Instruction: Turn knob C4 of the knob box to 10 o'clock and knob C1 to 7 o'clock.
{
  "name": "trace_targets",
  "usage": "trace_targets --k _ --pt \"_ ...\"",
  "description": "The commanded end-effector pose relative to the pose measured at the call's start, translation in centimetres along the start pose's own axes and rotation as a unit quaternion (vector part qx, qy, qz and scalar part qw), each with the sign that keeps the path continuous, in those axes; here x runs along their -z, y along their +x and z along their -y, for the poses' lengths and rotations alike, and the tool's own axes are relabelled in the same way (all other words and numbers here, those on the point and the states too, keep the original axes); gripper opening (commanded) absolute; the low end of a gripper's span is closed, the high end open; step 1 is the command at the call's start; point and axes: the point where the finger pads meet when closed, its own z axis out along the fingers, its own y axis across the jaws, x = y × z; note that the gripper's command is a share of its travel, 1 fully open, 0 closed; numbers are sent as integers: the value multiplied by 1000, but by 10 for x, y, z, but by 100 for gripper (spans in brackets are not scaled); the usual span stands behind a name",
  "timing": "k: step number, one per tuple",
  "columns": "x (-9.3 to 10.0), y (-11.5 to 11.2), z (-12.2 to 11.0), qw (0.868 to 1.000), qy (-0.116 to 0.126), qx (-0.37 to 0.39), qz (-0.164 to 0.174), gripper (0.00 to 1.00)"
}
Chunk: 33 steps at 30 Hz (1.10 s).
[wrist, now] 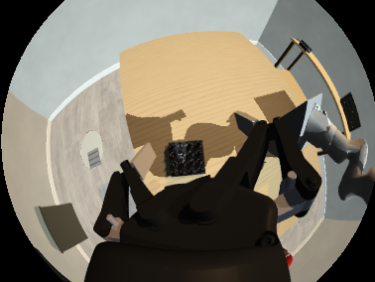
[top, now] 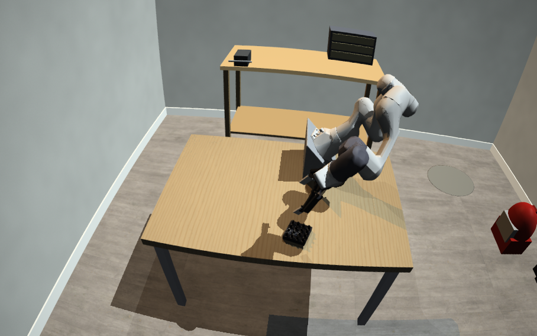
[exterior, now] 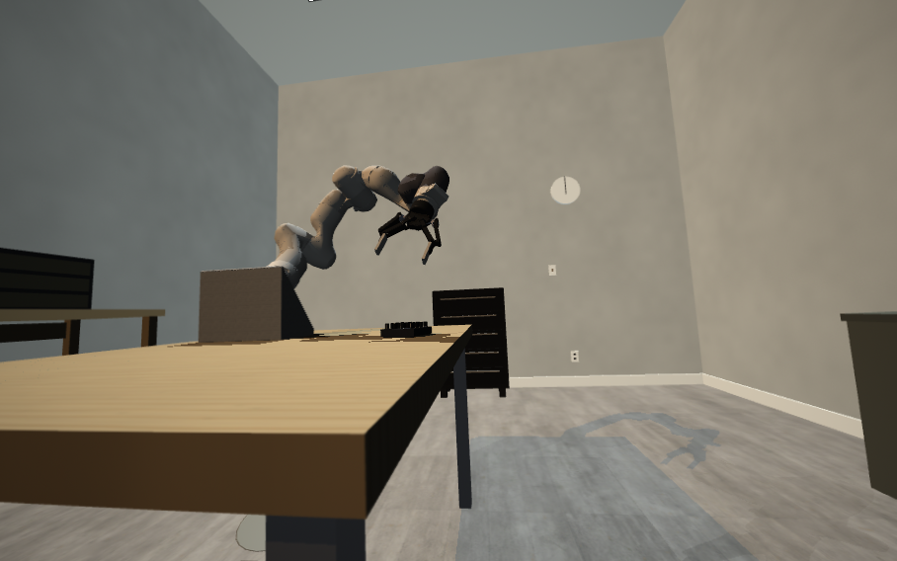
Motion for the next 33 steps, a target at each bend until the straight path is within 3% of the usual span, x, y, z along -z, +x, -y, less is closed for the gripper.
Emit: trace_targets --k 1,12,13,33 --pt "-1 0 1 1000 1 17 -1 100" --pt "-1 0 1 1000 1 17 -1 100" --pt "-17 -2 -3 997 6 76 19 100" --pt "-17 -2 -4 997 6 78 20 100"
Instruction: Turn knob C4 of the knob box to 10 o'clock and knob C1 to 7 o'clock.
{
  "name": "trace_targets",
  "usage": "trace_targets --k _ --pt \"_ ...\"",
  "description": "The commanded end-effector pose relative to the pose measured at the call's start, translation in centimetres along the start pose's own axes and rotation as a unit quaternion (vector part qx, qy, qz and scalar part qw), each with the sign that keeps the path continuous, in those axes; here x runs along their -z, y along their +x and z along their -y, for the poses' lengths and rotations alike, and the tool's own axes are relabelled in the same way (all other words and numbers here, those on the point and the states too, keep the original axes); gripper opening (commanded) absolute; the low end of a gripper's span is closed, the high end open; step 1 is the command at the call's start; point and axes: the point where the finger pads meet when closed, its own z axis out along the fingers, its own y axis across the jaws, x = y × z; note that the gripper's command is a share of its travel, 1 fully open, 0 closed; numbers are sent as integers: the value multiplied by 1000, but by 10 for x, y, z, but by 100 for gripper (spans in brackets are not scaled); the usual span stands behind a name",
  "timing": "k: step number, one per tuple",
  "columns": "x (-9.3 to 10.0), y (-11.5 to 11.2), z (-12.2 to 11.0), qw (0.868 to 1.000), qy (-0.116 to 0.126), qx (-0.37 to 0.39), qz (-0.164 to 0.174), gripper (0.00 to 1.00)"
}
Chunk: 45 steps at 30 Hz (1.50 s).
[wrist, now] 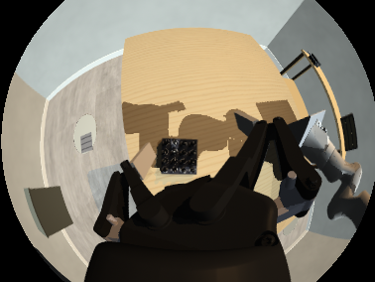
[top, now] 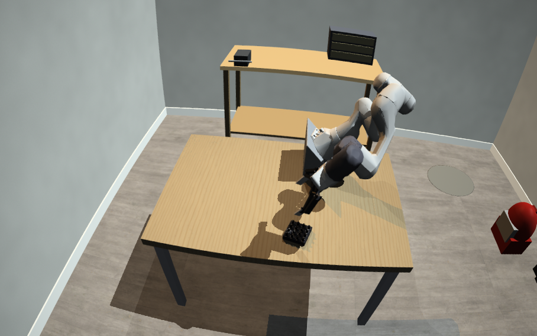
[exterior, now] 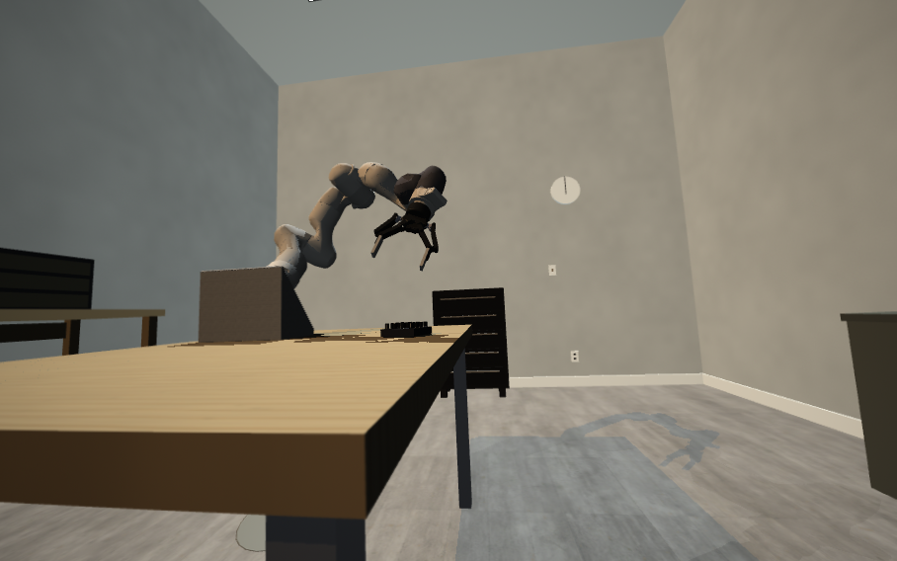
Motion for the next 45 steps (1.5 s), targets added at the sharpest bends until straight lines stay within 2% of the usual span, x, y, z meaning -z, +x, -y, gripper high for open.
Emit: trace_targets --k 1,3,4,30,31,45 --pt "-1 0 0 1000 0 9 0 100" --pt "-1 0 0 1000 0 9 0 100" --pt "-16 -3 -4 998 9 68 19 100" --pt "-17 -3 -4 997 9 69 19 100" --pt "-31 -7 -7 991 21 127 37 100" --pt "-31 -7 -7 991 21 128 37 100"
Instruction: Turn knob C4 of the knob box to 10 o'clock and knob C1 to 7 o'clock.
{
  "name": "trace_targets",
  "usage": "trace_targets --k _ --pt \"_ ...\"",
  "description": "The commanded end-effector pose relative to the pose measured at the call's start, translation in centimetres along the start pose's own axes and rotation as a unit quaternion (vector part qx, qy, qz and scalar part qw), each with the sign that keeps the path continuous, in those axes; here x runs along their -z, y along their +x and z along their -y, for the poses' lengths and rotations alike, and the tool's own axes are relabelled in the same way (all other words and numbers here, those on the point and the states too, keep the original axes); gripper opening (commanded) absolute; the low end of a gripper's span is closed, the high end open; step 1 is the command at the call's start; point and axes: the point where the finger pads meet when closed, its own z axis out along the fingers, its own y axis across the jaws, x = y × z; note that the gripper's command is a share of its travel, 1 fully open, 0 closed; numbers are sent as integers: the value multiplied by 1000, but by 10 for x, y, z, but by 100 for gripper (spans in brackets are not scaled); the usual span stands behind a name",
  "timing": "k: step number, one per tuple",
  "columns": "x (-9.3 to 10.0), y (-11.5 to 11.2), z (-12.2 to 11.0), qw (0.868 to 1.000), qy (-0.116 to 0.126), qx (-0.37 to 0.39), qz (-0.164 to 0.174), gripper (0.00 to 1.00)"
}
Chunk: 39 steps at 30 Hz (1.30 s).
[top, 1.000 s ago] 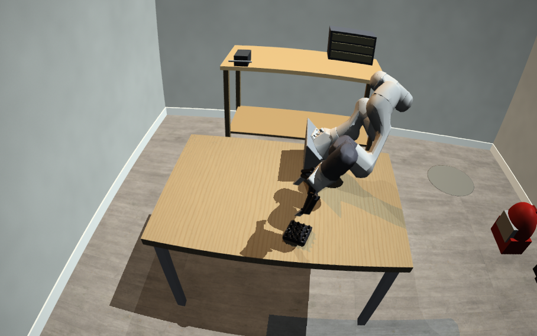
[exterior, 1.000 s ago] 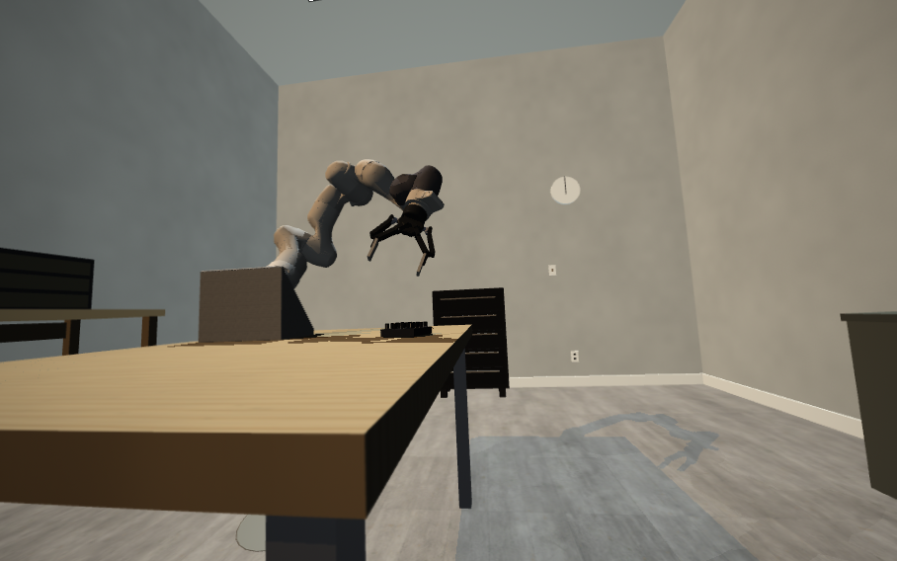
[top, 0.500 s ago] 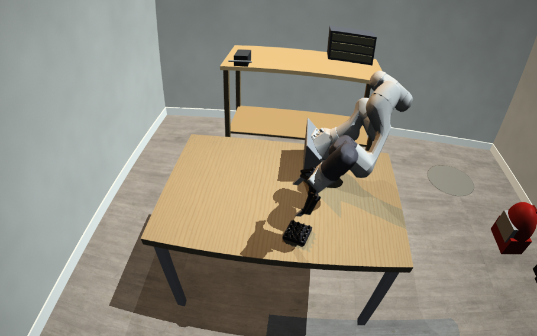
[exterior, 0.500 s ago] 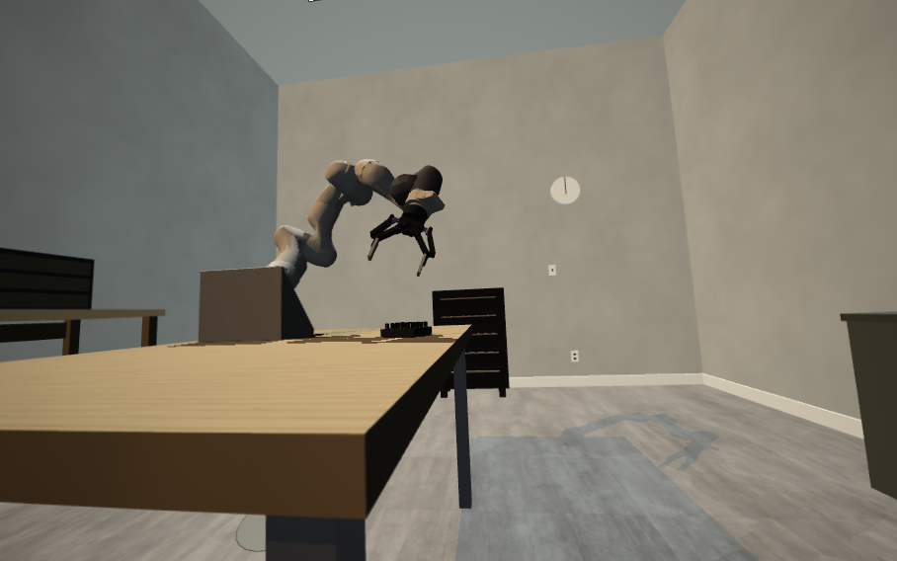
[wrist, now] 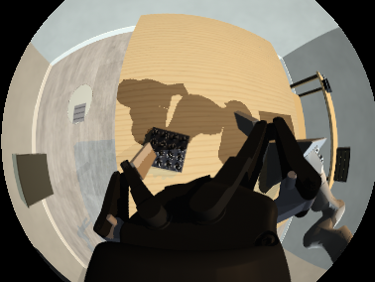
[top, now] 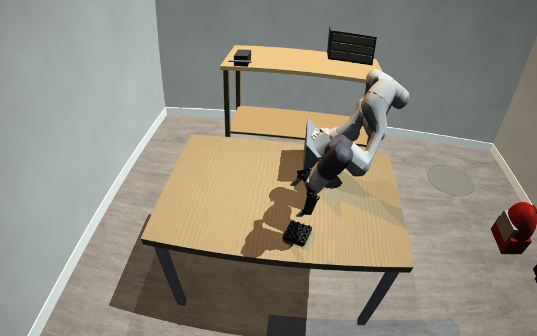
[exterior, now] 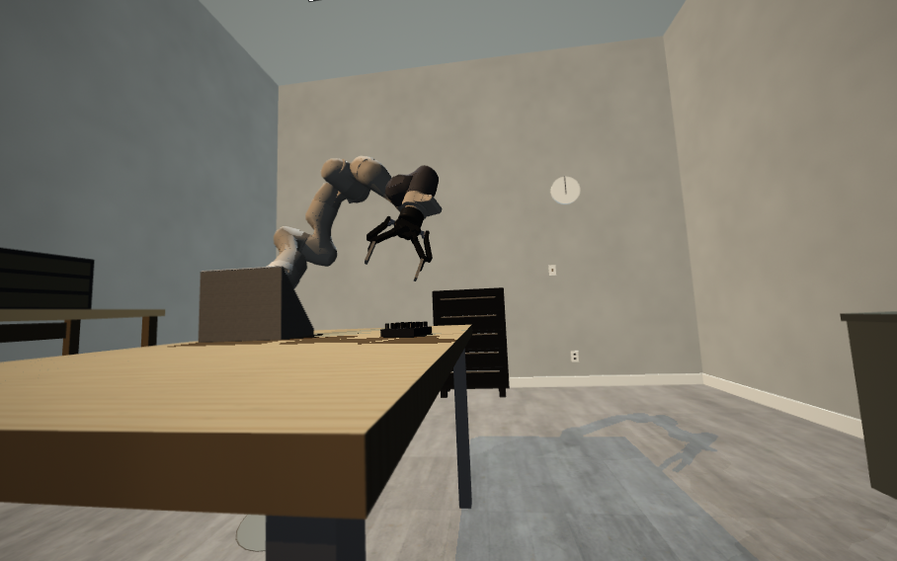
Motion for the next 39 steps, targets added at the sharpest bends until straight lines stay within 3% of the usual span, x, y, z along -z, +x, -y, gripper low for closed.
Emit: trace_targets --k 1,8,9,31,32,39 --pt "-1 0 0 1000 1 15 -1 100" --pt "-1 0 0 1000 1 15 -1 100" --pt "-14 -4 -2 997 15 72 14 100" --pt "-14 -4 -2 997 15 74 15 100" --pt "-26 -10 -3 991 32 130 27 100" --pt "-26 -10 -3 990 32 131 28 100"
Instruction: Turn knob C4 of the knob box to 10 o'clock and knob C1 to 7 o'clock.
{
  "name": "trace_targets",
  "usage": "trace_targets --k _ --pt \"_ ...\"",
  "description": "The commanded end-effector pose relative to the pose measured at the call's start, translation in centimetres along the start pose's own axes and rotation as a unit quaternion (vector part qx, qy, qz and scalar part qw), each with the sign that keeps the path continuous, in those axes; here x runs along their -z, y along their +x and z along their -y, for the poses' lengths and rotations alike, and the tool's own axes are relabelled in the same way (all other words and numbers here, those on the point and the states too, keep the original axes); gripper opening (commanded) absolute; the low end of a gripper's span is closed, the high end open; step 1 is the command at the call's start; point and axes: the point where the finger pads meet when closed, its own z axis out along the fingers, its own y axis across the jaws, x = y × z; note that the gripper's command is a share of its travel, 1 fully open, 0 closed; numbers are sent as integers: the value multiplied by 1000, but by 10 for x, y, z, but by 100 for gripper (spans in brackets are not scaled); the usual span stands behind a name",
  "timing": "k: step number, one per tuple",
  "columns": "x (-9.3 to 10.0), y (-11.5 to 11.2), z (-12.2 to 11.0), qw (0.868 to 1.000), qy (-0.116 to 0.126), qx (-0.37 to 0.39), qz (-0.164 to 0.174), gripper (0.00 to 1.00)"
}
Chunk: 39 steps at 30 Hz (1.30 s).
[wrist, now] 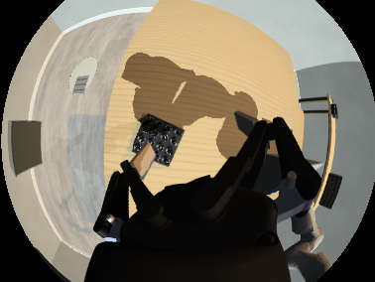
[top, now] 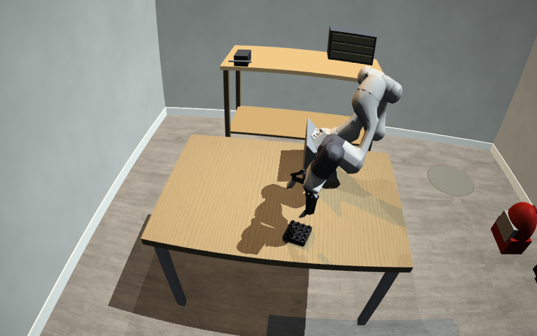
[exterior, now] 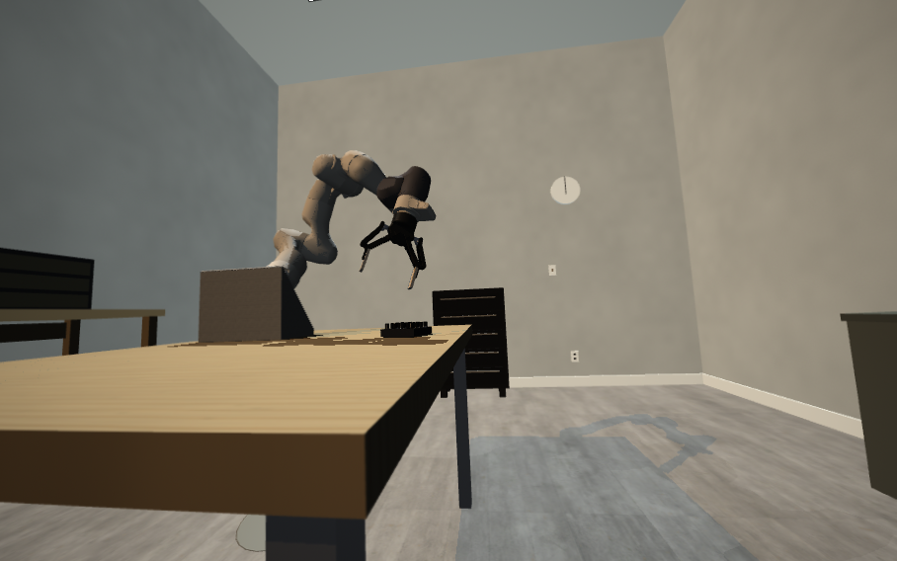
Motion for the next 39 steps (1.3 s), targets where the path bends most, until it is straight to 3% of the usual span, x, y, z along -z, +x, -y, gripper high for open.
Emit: trace_targets --k 1,13,15,30,39 --pt "0 1 1 1000 2 30 -3 100" --pt "0 1 1 1000 2 30 -3 100" --pt "-14 -6 2 994 26 103 10 100" --pt "-30 -17 4 976 64 206 19 100" --pt "-41 -26 8 952 98 291 18 100"
